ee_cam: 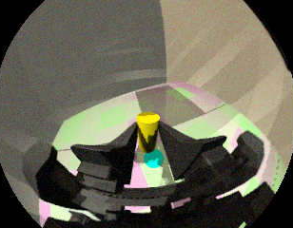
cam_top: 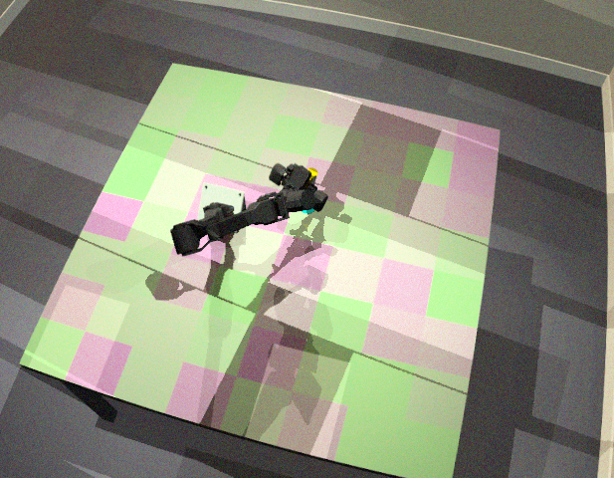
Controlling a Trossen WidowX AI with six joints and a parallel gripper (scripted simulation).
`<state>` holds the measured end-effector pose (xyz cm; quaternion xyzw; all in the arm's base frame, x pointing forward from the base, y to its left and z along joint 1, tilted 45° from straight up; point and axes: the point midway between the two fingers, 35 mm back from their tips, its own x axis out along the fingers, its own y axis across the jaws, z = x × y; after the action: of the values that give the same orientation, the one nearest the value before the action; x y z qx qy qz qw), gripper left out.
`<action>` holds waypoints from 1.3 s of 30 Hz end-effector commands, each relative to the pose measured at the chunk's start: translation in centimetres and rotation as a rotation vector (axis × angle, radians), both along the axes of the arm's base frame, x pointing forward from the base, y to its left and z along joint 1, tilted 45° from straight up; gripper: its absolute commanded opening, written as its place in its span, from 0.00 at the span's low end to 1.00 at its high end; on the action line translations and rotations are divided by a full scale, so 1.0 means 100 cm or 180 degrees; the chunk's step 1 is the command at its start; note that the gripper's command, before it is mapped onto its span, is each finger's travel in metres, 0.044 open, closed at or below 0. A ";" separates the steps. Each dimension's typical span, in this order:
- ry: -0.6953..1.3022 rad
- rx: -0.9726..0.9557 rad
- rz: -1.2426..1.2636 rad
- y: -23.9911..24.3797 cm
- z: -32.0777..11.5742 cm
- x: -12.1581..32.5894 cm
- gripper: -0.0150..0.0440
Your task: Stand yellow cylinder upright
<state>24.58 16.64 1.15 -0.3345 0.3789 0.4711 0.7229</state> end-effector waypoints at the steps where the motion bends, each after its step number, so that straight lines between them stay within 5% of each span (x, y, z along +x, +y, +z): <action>1: -0.0068 0.0070 0.0045 -0.001 0.002 -0.001 0.43; 39: -0.0684 0.0528 0.0316 -0.008 0.017 -0.010 0.43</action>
<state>23.63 15.84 2.82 -0.3394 0.2465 0.4948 0.7611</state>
